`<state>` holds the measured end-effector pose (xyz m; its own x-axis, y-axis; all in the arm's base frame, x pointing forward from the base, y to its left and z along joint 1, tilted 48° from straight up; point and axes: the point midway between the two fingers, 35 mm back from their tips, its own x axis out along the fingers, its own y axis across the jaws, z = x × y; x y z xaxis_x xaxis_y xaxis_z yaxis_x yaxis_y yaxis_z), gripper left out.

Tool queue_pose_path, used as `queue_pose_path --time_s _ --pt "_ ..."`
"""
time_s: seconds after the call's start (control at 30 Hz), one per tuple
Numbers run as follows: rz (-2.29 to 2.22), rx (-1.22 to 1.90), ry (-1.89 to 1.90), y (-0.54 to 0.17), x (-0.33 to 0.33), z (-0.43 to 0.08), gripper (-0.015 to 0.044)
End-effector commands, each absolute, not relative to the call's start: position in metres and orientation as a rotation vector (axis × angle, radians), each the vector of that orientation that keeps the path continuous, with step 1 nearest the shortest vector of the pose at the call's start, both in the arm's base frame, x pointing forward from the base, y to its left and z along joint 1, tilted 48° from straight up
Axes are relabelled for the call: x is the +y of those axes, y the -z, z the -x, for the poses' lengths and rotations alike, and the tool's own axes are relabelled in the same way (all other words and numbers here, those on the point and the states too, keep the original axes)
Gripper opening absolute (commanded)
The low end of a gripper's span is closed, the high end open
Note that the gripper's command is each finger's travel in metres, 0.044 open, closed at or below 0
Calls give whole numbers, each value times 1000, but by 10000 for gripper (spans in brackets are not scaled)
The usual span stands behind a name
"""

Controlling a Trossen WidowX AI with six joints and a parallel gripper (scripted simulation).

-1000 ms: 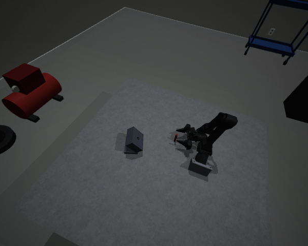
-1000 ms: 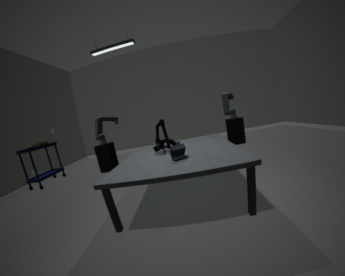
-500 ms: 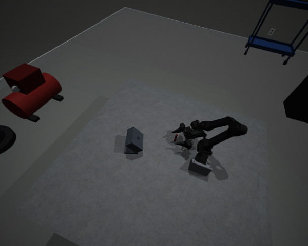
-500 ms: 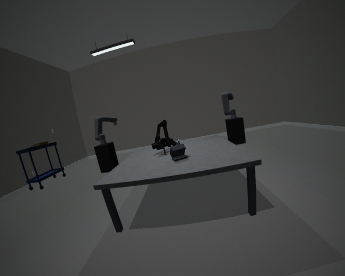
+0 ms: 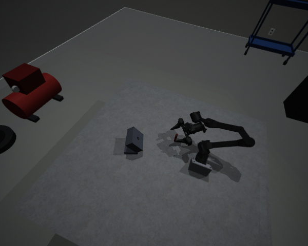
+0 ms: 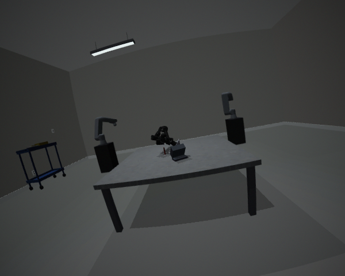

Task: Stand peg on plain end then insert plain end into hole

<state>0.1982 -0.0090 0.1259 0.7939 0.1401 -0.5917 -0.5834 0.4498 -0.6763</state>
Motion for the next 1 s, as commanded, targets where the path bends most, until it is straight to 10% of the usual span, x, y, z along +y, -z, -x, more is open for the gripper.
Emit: queue_pose_path --time_s 0.0,0.97 --pt "1031 477 -423 -141 1 -199 440" --pt "826 281 -224 -216 33 -177 440"
